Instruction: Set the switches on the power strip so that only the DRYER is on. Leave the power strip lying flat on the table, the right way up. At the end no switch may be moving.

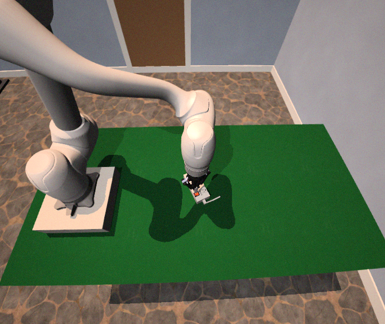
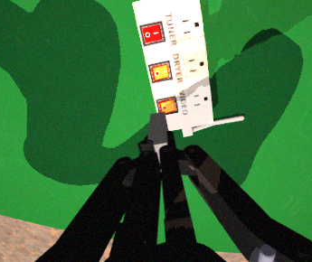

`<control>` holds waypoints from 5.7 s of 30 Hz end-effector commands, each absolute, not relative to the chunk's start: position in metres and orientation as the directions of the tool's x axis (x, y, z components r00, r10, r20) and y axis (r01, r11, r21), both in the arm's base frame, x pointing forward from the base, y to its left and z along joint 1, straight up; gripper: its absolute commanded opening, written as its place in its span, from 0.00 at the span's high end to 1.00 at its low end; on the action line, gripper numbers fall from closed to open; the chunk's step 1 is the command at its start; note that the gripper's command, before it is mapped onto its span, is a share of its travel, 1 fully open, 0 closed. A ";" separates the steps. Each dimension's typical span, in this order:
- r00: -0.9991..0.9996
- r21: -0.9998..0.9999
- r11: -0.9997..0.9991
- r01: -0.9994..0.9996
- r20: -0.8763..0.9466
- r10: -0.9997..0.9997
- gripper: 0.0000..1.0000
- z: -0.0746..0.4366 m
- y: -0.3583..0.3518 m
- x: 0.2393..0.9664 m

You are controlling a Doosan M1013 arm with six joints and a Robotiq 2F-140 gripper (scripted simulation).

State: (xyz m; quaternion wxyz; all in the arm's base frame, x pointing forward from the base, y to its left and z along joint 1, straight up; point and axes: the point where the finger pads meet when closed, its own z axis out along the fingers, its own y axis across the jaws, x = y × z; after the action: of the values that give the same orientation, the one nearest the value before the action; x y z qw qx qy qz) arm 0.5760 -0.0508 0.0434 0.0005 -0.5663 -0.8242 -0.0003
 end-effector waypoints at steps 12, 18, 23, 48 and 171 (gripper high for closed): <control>-0.359 0.000 0.359 0.934 0.001 0.934 1.00 0.043 -0.051 0.576; -0.359 0.000 0.359 0.933 0.001 0.933 1.00 0.041 -0.051 0.576; -0.359 0.000 0.359 0.933 0.002 0.933 1.00 0.037 -0.051 0.576; -0.359 0.000 0.359 0.933 0.002 0.933 1.00 0.011 -0.051 0.578; -0.359 0.000 0.359 0.933 0.002 0.933 1.00 0.001 -0.051 0.578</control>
State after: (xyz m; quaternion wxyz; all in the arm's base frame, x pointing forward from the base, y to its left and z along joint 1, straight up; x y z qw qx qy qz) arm 0.5781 -0.0513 -0.0045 0.0006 -0.5663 -0.8242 -0.0004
